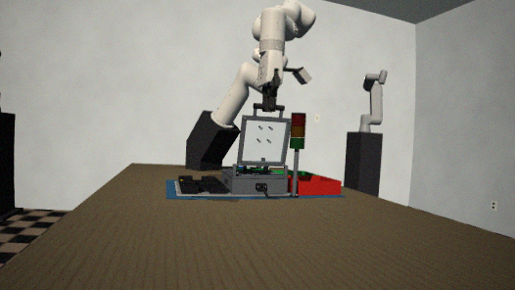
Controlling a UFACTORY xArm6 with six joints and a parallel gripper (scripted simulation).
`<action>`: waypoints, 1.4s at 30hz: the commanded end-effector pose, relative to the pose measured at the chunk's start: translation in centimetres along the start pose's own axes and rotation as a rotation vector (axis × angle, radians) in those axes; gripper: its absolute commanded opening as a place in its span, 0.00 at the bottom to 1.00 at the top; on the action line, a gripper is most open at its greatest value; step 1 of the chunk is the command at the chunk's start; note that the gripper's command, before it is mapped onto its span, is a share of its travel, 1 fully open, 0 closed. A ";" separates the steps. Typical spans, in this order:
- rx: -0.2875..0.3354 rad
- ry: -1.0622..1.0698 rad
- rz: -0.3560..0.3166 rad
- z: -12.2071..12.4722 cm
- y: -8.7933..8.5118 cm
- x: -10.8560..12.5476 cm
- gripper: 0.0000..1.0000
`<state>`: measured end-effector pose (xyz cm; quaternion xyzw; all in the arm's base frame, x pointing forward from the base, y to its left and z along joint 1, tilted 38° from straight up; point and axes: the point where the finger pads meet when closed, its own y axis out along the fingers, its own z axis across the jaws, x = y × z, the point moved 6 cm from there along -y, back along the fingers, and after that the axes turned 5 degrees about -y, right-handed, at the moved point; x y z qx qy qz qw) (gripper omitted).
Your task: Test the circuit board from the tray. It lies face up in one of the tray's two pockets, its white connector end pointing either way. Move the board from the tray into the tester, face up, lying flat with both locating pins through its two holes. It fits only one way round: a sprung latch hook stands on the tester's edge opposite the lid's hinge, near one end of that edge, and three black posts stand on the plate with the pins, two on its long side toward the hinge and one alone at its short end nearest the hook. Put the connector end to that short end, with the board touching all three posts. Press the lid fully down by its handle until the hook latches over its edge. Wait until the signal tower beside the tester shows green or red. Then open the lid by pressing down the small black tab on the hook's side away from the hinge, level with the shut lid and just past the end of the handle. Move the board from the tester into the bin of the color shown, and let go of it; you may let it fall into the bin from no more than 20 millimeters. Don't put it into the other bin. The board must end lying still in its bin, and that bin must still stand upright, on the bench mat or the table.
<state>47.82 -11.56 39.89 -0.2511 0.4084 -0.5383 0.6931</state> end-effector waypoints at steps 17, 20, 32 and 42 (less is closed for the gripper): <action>0.003 -0.001 -0.001 -1.0 -0.4 -0.1 0.00; 0.003 -0.001 -0.001 -1.4 -0.5 -0.1 0.00; 0.003 -0.001 -0.001 -3.1 -0.7 -0.3 0.00; 0.003 -0.001 -0.001 -5.6 -0.7 -0.5 0.00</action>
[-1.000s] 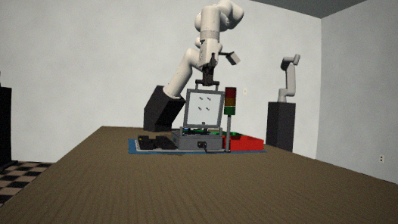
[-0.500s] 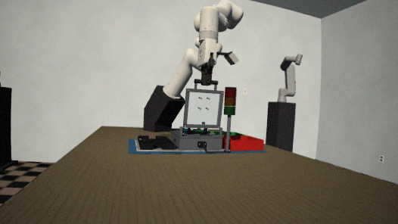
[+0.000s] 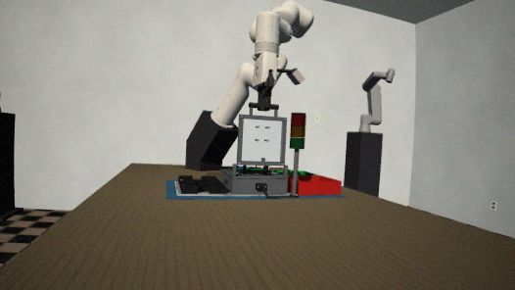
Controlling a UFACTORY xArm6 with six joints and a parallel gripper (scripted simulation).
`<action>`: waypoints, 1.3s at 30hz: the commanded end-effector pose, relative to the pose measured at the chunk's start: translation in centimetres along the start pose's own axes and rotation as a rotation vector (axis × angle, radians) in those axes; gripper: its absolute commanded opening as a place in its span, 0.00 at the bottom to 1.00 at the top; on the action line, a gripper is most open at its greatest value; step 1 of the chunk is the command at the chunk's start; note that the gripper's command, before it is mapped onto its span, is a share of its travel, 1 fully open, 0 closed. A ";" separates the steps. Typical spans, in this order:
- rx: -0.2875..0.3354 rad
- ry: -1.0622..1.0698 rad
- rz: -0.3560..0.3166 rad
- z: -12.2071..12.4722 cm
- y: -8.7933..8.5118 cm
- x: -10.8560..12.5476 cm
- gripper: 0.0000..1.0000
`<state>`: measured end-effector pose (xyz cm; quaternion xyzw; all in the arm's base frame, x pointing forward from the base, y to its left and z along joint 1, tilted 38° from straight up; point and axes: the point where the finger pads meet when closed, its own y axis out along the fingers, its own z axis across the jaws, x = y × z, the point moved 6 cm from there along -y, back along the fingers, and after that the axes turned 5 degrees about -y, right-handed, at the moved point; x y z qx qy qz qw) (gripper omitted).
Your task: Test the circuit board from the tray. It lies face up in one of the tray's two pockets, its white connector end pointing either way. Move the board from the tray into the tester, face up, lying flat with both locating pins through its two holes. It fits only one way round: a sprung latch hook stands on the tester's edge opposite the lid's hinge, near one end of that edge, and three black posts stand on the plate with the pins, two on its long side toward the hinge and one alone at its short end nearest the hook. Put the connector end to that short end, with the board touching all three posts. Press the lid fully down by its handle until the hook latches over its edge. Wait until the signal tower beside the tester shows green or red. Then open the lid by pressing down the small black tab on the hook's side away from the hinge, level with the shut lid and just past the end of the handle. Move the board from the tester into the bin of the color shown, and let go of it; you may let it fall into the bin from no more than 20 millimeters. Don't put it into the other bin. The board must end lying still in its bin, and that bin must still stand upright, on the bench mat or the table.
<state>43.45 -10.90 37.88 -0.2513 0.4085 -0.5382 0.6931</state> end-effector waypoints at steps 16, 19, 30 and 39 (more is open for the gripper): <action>0.004 -0.001 -0.001 -5.3 0.7 -0.5 0.00; 0.004 -0.001 -0.001 -6.1 1.0 -0.6 0.00; 0.004 -0.001 -0.001 -10.0 3.0 -0.9 0.00; 0.004 -0.001 -0.001 -12.9 5.5 -1.1 0.00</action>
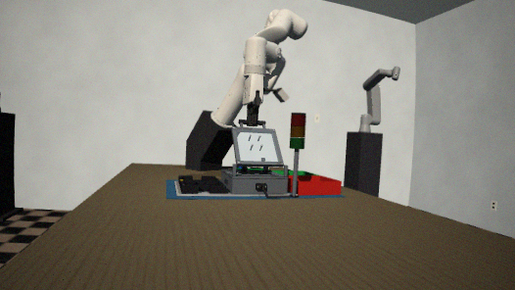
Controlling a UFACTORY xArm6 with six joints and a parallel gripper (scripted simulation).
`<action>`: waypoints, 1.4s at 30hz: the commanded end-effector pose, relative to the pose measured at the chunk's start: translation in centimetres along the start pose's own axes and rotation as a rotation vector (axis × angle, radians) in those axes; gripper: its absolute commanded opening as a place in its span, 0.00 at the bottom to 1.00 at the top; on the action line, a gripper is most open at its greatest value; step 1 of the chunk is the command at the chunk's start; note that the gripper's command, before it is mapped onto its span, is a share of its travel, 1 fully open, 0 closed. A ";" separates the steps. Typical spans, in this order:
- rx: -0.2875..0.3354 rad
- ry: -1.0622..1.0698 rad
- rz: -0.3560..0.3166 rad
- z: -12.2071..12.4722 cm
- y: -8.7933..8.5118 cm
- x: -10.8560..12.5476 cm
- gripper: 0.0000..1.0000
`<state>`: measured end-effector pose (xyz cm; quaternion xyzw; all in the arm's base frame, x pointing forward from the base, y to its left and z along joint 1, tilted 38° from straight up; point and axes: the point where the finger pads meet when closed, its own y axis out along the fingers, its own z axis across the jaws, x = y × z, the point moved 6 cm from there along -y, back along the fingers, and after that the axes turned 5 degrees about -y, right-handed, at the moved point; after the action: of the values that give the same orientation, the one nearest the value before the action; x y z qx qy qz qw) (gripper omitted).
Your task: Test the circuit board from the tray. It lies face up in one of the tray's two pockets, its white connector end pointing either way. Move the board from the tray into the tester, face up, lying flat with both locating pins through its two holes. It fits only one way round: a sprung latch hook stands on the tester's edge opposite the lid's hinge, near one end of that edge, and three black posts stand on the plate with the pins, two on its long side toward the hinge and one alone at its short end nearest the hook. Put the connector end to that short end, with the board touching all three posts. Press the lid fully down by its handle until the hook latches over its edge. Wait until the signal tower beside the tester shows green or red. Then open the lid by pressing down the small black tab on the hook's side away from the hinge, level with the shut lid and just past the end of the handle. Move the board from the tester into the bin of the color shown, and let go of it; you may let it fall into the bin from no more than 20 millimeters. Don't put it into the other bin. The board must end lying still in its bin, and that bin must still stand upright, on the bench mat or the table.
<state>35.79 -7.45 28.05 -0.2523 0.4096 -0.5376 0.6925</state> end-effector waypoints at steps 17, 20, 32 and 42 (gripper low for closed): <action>0.007 -0.002 0.000 -4.3 5.9 -0.4 0.00; 0.007 -0.002 0.000 -4.6 6.6 -0.4 0.00; 0.008 -0.002 0.000 -5.3 8.6 -0.5 0.00; 0.007 -0.002 0.000 -5.6 10.2 -0.5 0.00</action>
<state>36.22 -3.60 17.48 -0.2521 0.4090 -0.5382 0.6924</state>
